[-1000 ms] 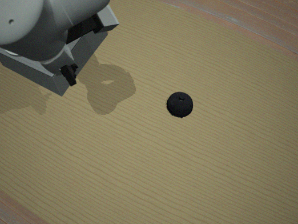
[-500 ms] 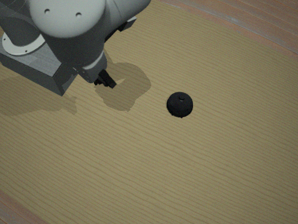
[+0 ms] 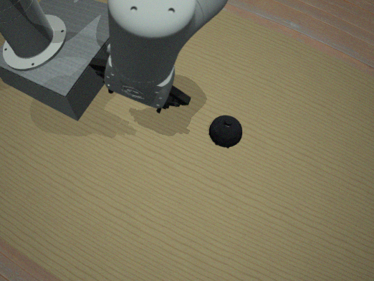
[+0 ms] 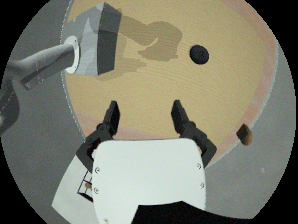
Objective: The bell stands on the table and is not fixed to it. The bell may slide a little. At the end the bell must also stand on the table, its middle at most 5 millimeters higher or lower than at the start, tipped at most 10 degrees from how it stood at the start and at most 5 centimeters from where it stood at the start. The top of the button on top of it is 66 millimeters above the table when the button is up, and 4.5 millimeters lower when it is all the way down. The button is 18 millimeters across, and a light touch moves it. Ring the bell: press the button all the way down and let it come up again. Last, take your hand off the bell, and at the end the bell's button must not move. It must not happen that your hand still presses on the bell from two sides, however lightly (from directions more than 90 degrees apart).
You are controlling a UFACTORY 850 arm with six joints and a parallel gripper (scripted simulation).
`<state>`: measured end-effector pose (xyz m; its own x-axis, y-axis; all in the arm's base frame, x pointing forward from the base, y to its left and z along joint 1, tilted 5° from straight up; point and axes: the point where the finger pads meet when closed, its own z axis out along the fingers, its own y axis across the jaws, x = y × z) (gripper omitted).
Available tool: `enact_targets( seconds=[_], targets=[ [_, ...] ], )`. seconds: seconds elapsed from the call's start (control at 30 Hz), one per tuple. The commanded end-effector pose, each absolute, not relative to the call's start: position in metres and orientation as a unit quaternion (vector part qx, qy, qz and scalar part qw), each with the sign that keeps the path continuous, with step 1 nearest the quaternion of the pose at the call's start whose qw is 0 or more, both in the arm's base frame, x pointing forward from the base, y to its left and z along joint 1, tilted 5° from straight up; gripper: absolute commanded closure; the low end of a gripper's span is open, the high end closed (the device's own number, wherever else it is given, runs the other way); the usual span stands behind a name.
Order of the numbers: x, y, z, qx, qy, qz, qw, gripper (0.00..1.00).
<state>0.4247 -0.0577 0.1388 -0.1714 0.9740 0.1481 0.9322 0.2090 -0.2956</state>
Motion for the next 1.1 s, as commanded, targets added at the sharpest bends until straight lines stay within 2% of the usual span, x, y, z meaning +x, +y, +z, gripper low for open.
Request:
enact_targets(
  seconds=[0.0, 1.07],
  targets=[
    [0.446, -0.046, 0.121, -0.562, -0.814, 0.061, 0.135, 0.0],
    [0.526, 0.041, 0.036, -0.213, -0.975, 0.041, 0.056, 0.0]
  ],
)
